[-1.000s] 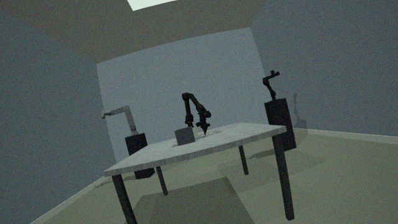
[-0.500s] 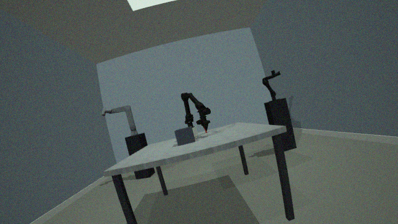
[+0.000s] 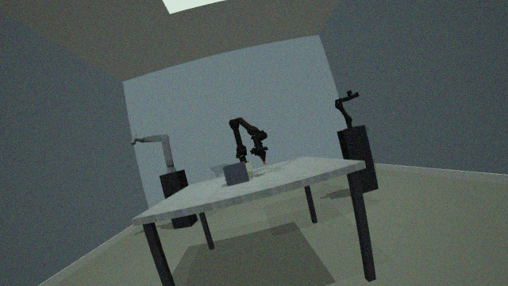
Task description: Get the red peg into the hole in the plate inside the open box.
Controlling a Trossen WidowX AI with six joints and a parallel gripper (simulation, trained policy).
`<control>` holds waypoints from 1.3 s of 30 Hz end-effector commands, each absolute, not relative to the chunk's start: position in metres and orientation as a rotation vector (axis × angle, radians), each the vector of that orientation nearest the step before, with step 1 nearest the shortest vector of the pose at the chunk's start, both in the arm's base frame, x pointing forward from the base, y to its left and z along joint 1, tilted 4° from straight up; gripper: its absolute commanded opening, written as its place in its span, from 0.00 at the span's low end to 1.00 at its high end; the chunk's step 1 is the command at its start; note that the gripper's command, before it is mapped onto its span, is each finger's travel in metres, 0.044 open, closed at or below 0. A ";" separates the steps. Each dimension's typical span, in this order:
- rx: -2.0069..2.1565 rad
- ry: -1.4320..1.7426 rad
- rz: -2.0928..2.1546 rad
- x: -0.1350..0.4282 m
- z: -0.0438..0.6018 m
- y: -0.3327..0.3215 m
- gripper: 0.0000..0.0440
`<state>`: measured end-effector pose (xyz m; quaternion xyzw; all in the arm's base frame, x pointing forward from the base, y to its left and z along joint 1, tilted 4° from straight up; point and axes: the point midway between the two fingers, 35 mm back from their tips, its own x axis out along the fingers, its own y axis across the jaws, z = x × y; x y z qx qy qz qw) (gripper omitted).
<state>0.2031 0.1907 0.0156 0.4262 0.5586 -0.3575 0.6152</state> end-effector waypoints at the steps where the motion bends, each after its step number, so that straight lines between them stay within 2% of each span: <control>1: 1.001 1.272 -0.796 0.211 0.027 0.193 0.00; 17: 1.064 1.177 -0.713 0.258 0.087 0.180 0.00; 39: 1.049 1.077 -0.811 0.300 0.123 0.104 0.00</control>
